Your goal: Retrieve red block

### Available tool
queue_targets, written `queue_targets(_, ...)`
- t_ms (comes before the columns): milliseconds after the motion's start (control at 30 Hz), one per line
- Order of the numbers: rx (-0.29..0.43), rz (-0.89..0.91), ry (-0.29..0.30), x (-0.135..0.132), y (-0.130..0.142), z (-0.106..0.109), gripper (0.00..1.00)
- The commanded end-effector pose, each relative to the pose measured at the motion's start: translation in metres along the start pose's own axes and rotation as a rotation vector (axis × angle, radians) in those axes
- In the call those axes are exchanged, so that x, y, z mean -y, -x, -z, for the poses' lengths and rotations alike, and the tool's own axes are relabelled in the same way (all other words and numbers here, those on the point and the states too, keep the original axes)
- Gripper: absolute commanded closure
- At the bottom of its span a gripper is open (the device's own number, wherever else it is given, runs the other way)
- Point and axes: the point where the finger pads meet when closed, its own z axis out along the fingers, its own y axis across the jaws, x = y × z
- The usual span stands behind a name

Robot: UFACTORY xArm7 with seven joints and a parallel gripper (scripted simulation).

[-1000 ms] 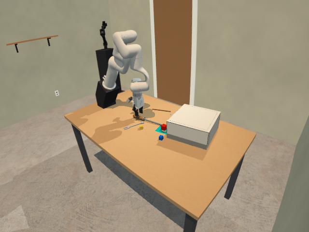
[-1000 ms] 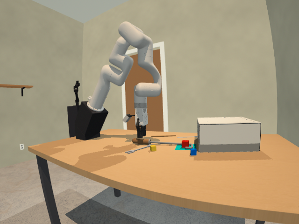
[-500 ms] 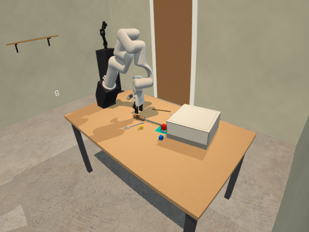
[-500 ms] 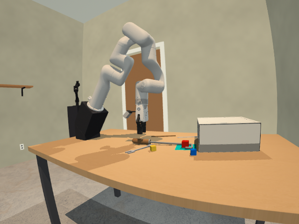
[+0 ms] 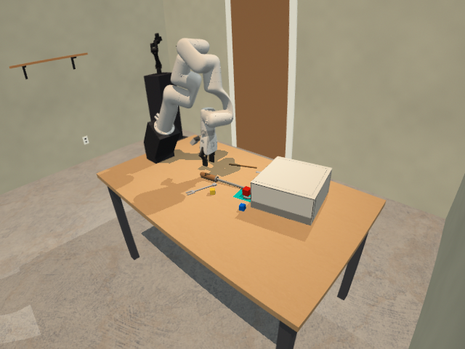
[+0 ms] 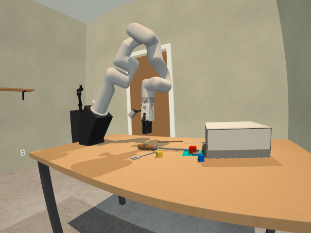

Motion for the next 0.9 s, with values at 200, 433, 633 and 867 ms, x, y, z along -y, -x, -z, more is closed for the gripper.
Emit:
queue_targets(200,0.056,0.0,0.05,0.001,-0.001,0.014,0.43)
queue_targets(433,0.056,0.0,0.05,0.002,-0.001,0.023,0.43)
queue_targets(633,0.056,0.0,0.05,0.002,-0.002,0.03,0.43)
queue_targets(867,0.056,0.0,0.05,0.003,-0.003,0.048,0.43)
